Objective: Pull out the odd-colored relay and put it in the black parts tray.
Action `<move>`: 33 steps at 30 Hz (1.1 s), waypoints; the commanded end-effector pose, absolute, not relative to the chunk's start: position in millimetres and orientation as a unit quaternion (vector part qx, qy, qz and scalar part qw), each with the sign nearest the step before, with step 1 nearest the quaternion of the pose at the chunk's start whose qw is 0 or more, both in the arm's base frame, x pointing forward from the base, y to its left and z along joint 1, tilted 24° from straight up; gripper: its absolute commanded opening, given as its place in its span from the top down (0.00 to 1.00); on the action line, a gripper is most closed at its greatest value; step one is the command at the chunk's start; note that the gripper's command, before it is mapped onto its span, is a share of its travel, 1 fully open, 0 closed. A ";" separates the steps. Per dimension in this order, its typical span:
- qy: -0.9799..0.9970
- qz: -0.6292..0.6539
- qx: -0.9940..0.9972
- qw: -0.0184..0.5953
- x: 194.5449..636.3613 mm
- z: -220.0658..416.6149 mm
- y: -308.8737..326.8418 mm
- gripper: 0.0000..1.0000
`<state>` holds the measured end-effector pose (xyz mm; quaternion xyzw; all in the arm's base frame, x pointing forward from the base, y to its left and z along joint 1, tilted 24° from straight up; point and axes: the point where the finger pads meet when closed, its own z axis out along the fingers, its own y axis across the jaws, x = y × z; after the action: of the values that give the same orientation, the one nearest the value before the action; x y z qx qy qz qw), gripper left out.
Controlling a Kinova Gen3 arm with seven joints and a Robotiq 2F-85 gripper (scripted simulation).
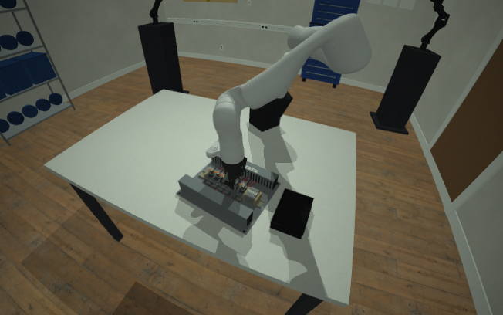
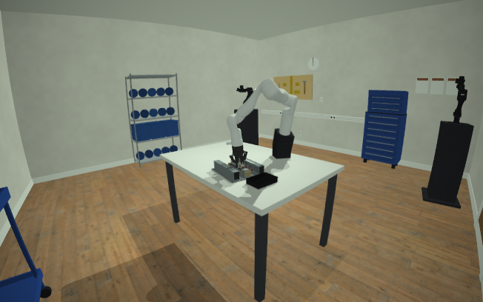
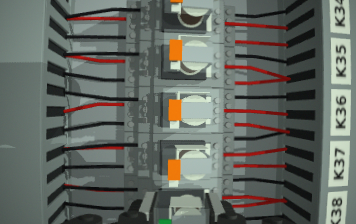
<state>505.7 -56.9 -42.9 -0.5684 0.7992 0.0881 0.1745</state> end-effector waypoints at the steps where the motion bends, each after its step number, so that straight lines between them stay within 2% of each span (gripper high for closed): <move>1: 0.799 0.088 -0.568 0.175 506.0 -42.2 -57.4 1.00; 33: 0.801 0.067 -0.563 0.190 504.6 -42.1 -57.0 1.00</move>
<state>504.3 -56.5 -42.8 -0.5637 0.8012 0.0676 0.1890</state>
